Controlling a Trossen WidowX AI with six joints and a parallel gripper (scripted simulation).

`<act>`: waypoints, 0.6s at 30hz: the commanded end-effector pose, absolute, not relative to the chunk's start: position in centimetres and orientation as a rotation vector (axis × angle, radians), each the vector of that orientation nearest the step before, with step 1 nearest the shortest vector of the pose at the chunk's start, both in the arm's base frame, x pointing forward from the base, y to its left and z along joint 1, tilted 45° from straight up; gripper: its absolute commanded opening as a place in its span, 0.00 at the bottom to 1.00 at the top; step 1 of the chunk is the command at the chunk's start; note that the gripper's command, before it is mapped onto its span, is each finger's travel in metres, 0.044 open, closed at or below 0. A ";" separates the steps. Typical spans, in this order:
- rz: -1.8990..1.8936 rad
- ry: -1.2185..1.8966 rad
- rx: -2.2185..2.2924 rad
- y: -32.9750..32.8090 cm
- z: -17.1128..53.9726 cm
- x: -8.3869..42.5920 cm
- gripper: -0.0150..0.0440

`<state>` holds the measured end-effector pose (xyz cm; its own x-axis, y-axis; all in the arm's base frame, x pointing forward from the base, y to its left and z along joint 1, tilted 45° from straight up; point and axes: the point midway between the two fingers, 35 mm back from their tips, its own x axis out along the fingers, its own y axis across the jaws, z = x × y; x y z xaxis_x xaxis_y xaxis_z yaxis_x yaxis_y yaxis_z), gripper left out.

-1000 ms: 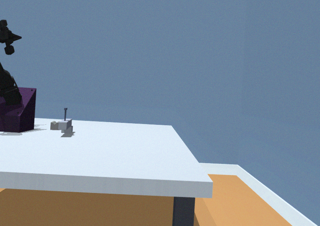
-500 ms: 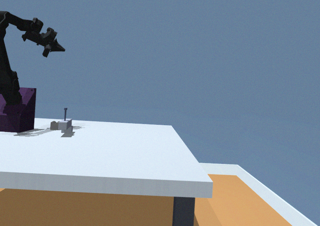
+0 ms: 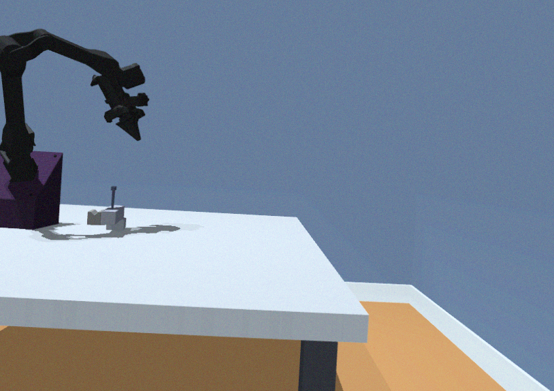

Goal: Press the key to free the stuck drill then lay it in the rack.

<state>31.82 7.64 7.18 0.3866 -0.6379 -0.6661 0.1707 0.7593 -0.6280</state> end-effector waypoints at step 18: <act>-0.616 1.631 -0.610 -8.5 6.3 27.7 0.25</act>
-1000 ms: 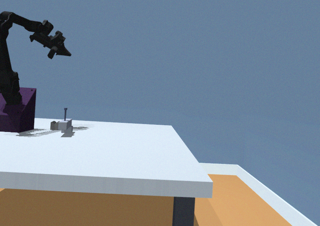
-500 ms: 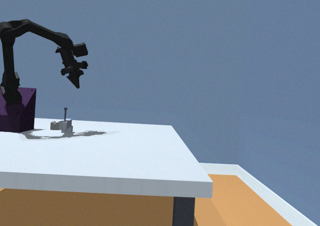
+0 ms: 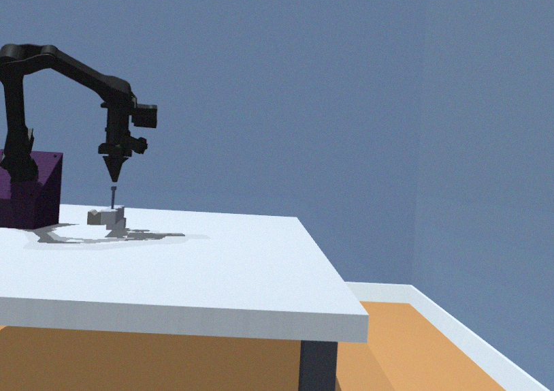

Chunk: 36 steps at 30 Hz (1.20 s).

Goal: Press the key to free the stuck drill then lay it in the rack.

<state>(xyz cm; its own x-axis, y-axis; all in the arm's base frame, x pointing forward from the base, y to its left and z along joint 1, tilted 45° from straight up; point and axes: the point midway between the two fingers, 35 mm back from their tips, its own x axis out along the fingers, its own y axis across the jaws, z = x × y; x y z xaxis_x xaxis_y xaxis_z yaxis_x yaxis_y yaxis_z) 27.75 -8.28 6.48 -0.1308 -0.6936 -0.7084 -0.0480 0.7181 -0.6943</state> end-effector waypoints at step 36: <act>-0.609 1.641 -0.614 -10.0 5.0 27.2 0.25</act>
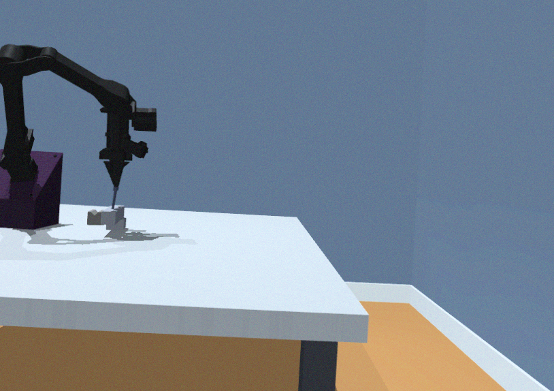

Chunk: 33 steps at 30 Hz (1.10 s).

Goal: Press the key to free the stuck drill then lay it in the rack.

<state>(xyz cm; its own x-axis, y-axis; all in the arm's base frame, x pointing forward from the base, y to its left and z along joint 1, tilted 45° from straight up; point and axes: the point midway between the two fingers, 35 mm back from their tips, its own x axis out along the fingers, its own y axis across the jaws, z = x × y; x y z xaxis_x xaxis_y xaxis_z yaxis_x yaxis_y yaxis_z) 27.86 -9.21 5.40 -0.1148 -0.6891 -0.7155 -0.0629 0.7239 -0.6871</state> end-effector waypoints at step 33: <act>-0.609 1.641 -0.615 -10.7 4.4 26.8 0.25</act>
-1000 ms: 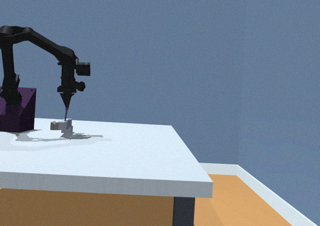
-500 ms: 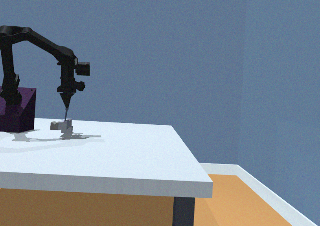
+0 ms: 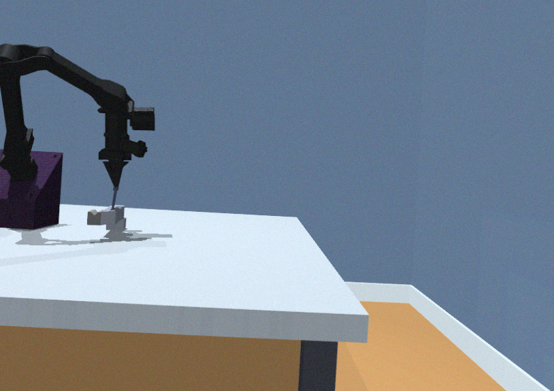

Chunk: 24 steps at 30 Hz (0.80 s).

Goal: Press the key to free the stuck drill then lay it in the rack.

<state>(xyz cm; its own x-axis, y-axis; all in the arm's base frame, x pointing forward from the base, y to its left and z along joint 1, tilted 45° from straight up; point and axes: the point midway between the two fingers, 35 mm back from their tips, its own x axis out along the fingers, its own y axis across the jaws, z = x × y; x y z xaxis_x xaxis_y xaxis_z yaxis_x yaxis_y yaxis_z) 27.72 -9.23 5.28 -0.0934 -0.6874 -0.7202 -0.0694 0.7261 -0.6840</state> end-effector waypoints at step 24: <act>-0.609 1.641 -0.615 -11.3 4.0 26.7 0.25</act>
<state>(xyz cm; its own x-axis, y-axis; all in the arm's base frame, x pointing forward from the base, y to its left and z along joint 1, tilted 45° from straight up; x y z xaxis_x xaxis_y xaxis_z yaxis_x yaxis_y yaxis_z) 27.63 -9.28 5.15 -0.0828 -0.6863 -0.7226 -0.0811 0.7273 -0.6815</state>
